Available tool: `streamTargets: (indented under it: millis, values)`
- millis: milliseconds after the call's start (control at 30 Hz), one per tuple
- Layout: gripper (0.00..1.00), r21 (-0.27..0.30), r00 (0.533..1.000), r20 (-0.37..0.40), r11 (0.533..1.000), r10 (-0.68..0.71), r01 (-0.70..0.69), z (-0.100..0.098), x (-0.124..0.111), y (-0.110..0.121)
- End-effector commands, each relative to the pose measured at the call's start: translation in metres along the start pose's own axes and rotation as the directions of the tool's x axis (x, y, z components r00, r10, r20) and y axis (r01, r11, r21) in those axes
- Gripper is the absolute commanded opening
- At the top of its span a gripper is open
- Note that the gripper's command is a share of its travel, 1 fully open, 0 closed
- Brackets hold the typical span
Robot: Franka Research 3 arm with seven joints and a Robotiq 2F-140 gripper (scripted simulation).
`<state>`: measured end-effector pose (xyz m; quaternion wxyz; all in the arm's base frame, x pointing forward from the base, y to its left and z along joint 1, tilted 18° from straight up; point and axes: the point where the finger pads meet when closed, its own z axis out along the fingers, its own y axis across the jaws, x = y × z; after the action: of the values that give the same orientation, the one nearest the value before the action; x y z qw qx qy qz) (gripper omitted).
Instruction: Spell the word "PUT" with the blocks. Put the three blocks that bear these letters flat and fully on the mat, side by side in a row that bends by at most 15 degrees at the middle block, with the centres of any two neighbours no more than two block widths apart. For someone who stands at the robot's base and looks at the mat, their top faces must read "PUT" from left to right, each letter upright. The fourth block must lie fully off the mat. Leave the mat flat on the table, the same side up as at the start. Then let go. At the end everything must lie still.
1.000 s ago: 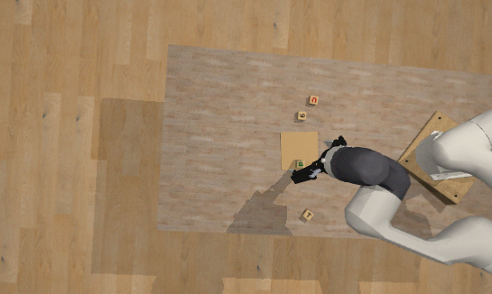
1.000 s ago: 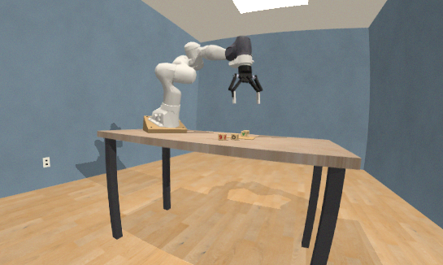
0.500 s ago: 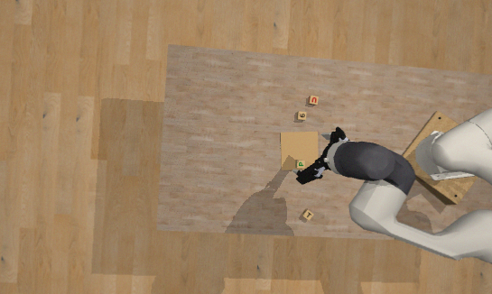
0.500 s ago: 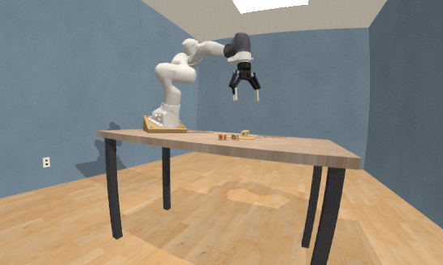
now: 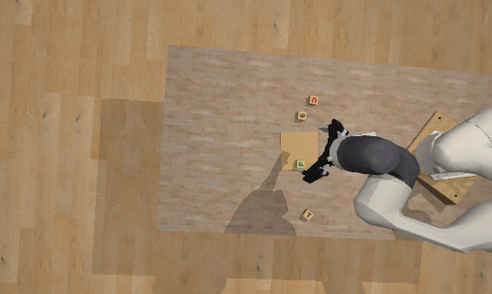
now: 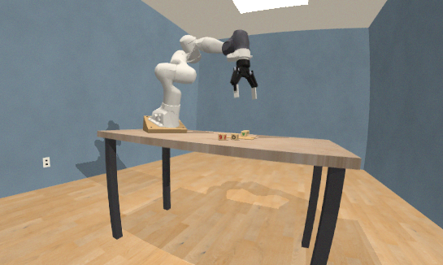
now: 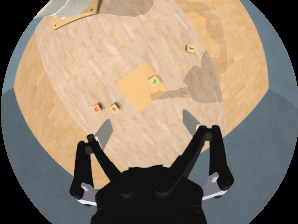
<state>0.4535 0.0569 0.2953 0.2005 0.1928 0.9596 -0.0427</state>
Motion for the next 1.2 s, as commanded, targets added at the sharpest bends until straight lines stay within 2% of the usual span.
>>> streamTargets:
  millis: [0,167,733,1167]
  values:
    - [1.0,0.009,0.99,0.011,0.991,-0.137,0.137,-0.003,-0.005,-0.006]
    - [1.0,0.009,0.983,0.012,0.983,-0.181,0.181,-0.005,-0.006,-0.009]
    - [1.0,0.01,0.91,0.02,0.91,-0.415,0.415,-0.014,-0.014,-0.023]
    - [1.0,0.013,0.798,0.023,0.798,-0.603,0.602,-0.018,-0.02,-0.037]
